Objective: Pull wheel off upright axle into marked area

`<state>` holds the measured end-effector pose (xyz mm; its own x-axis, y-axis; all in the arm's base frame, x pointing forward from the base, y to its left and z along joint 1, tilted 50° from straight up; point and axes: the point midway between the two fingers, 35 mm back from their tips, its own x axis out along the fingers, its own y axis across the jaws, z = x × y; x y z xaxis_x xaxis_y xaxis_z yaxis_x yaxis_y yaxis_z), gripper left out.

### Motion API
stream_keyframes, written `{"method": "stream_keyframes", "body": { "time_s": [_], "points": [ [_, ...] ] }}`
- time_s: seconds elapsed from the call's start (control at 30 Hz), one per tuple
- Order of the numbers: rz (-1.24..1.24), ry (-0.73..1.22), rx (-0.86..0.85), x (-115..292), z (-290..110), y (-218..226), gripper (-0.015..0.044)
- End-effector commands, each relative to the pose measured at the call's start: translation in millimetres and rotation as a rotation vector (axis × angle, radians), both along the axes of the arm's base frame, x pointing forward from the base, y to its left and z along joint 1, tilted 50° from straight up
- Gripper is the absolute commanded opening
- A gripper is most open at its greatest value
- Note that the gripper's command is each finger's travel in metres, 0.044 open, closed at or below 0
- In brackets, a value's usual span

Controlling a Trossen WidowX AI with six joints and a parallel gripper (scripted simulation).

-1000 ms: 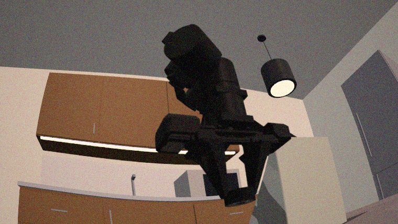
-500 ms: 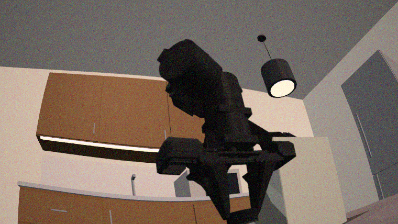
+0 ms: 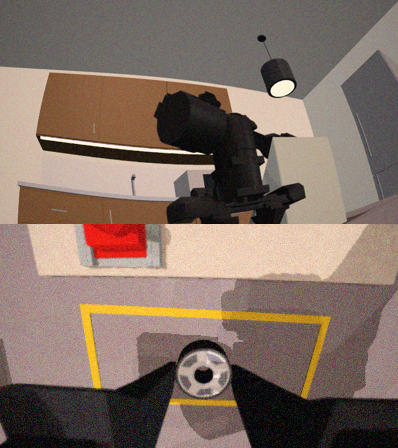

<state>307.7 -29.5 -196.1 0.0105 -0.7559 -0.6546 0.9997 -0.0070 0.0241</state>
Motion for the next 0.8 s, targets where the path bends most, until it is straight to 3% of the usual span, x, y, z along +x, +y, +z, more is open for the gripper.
{"method": "stream_keyframes", "body": {
  "time_s": [0.0,0.1,0.47,0.77],
  "points": [
    [0.006,0.01,-0.006,-2,-4,-4,0.0],
    [0.006,0.01,-0.006,-2,-4,-4,0.0],
    [0.002,-0.001,0.0,0,0,0,0.0289],
    [0.006,0.009,-0.003,0,37,45,0.03]
  ]
}}
